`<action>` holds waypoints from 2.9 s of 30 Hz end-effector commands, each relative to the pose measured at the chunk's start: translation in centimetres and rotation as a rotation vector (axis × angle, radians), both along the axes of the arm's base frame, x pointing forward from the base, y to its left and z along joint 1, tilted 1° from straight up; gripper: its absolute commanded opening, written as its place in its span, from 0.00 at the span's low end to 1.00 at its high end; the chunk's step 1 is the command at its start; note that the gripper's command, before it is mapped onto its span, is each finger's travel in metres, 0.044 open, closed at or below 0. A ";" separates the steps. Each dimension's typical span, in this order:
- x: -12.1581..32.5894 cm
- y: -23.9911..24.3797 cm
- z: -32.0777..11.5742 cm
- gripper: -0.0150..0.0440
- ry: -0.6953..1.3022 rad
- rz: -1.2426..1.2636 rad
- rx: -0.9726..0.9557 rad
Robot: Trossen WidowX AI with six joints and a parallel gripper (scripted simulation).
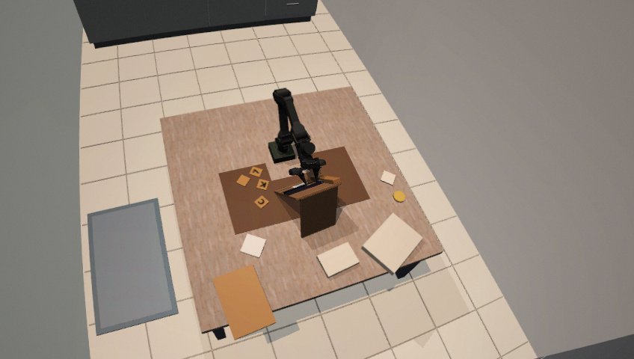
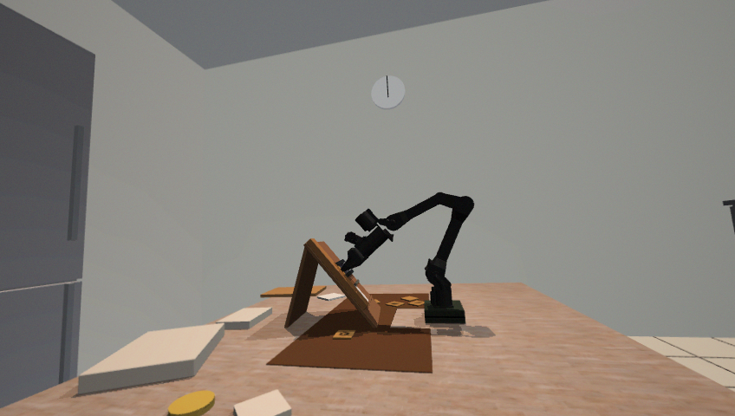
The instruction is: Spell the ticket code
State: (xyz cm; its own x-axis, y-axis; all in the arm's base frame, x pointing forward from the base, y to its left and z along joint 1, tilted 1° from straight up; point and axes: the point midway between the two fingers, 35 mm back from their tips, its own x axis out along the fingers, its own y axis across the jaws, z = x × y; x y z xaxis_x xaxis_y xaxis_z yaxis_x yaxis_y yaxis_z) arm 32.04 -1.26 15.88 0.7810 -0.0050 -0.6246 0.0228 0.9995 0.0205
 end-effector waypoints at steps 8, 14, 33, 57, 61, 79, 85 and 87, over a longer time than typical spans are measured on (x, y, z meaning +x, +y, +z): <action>-0.7 0.0 1.0 0.75 -0.009 -0.005 0.002; -1.0 0.0 1.0 0.75 -0.009 -0.005 0.002; -1.8 0.0 1.5 0.75 -0.008 -0.005 0.002; -2.6 -0.1 2.0 0.75 -0.008 -0.005 0.001; -2.7 -0.1 2.2 0.75 -0.008 -0.005 0.001; -2.9 -0.1 2.3 0.53 -0.004 -0.007 0.002; -2.9 -0.1 2.3 0.26 -0.004 -0.007 0.002; -2.9 -0.1 2.3 0.25 -0.004 -0.007 0.002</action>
